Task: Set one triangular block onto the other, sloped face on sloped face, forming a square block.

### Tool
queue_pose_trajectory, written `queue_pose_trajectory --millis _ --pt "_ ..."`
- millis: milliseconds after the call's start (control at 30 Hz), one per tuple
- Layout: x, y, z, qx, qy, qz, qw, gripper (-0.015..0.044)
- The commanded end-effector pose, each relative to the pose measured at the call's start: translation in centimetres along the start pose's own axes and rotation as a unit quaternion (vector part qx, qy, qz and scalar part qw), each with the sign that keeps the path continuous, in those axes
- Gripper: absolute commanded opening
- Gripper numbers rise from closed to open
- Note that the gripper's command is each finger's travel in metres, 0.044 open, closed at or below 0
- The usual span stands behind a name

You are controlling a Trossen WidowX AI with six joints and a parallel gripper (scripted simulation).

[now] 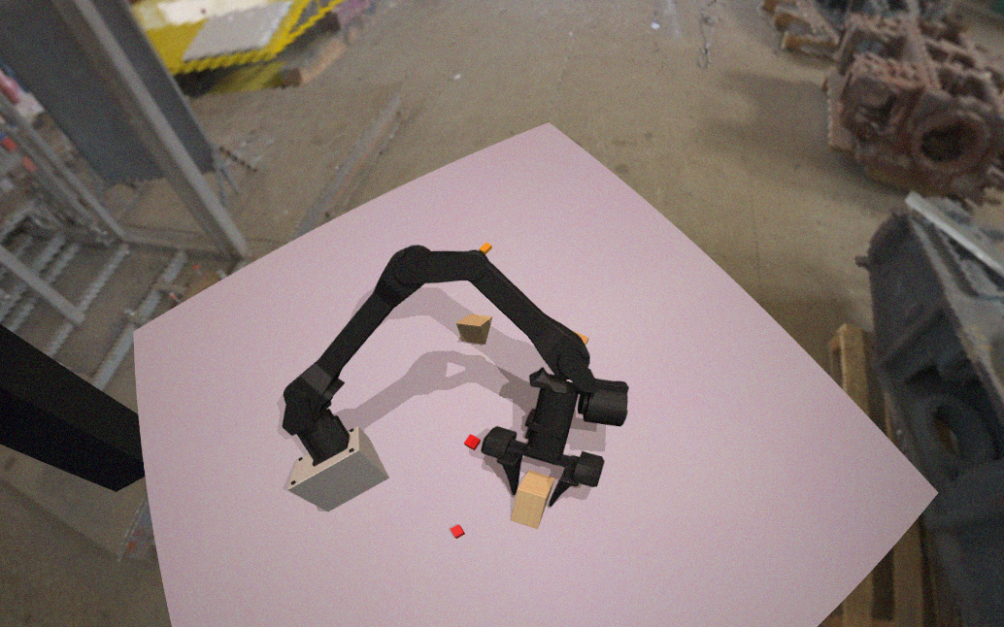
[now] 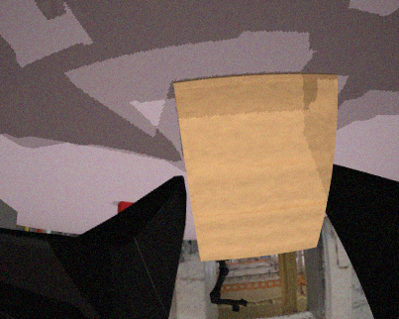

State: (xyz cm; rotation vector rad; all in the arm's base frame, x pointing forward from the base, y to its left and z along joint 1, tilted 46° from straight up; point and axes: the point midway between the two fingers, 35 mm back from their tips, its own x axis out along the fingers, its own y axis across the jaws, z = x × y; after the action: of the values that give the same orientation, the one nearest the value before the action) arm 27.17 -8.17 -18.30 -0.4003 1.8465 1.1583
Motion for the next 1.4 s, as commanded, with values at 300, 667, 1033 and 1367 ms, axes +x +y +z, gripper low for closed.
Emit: queue_pose_trajectory --millis 300,667,1033,1367 --pt "0.0 0.0 0.0 0.0 0.0 0.001 1.0 0.0124" --pt "-3.0 -0.3 -2.7 0.001 0.001 -0.001 1.0 0.0" --pt "-6.7 0.0 -6.7 0.002 0.002 -0.001 1.0 0.0" --pt "-6.7 0.1 -7.1 0.047 -0.011 0.003 0.999 0.0"
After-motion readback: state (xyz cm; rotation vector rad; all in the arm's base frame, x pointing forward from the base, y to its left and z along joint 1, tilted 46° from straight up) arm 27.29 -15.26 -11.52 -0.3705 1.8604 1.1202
